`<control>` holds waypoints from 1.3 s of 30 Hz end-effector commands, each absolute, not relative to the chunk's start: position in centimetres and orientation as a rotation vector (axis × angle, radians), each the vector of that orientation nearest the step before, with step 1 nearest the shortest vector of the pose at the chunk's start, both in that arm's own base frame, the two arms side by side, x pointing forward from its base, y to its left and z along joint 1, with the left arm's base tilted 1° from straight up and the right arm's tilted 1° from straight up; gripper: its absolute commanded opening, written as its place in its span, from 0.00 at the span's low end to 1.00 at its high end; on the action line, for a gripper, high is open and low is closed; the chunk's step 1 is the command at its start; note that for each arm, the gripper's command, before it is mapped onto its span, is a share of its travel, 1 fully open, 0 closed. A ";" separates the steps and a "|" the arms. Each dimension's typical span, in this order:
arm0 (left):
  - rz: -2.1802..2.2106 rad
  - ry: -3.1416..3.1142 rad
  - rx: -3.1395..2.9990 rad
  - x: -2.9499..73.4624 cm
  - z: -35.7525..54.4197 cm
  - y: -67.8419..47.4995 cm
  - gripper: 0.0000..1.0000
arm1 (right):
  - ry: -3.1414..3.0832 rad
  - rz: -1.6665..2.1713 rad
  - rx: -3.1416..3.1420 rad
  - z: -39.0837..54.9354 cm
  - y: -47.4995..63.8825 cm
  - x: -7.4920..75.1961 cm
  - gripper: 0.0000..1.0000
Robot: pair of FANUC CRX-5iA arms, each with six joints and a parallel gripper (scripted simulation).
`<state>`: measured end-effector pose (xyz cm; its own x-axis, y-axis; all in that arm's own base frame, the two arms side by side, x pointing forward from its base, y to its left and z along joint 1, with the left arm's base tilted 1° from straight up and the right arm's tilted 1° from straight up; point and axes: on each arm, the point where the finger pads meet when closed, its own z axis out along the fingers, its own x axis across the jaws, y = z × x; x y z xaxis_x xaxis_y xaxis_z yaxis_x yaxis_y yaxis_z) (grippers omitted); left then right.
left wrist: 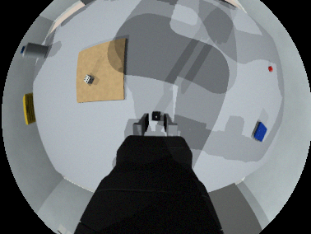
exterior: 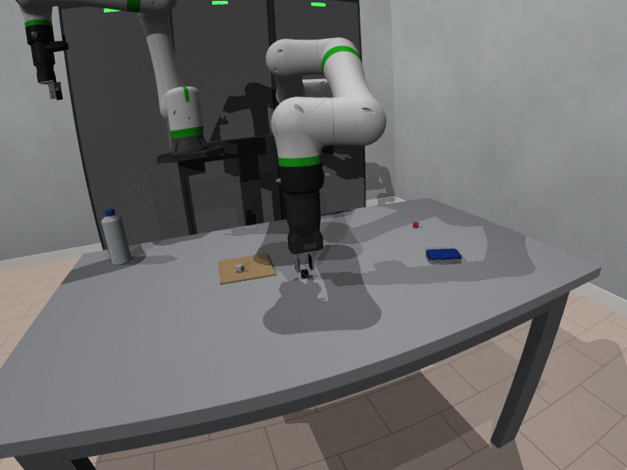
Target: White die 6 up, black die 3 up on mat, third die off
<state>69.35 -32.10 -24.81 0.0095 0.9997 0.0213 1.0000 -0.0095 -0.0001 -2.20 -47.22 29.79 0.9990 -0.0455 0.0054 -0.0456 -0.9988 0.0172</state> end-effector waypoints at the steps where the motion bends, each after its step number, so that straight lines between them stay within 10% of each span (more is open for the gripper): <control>1: -0.026 -2.203 -2.224 69.5 -24.6 -32.2 0.64 | -0.071 0.007 3.121 29.9 -47.2 -2.2 1.00; 39: -0.026 -2.203 -2.224 69.5 -26.5 -32.1 0.64 | -0.071 0.007 3.121 29.9 -47.2 -2.2 1.00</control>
